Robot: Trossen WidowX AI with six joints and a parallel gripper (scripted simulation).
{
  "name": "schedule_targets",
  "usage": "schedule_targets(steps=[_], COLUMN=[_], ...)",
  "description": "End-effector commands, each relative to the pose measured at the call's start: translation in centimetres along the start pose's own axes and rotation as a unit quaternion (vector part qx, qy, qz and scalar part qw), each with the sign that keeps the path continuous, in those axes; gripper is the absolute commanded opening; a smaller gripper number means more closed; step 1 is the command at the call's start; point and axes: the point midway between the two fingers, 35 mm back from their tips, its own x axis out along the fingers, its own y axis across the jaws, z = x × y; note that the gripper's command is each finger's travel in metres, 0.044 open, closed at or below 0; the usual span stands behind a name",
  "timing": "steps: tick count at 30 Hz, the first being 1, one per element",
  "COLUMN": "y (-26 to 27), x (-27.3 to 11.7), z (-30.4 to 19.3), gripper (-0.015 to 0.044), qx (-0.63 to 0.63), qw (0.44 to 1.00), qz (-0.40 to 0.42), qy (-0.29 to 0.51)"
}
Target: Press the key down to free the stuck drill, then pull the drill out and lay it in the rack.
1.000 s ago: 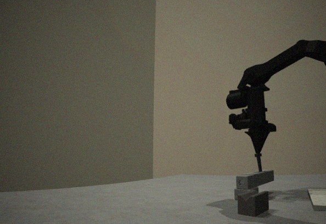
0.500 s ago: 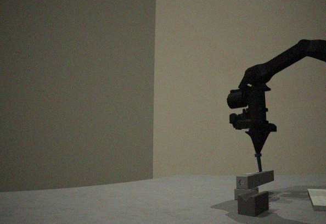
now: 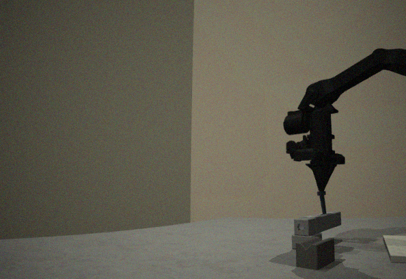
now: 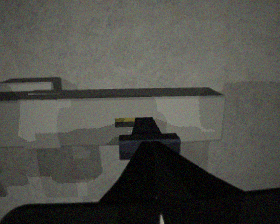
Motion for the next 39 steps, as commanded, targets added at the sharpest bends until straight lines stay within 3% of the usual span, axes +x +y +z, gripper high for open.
schedule_targets(steps=[1,39], y=[0.0,0.0], x=[1.9,2.9], z=[-0.8,-0.9], gripper=[0.0000,0.0000], qx=[0.000,0.000], qw=[1.000,1.000], qz=[0.001,0.001], qy=[0.029,0.029])
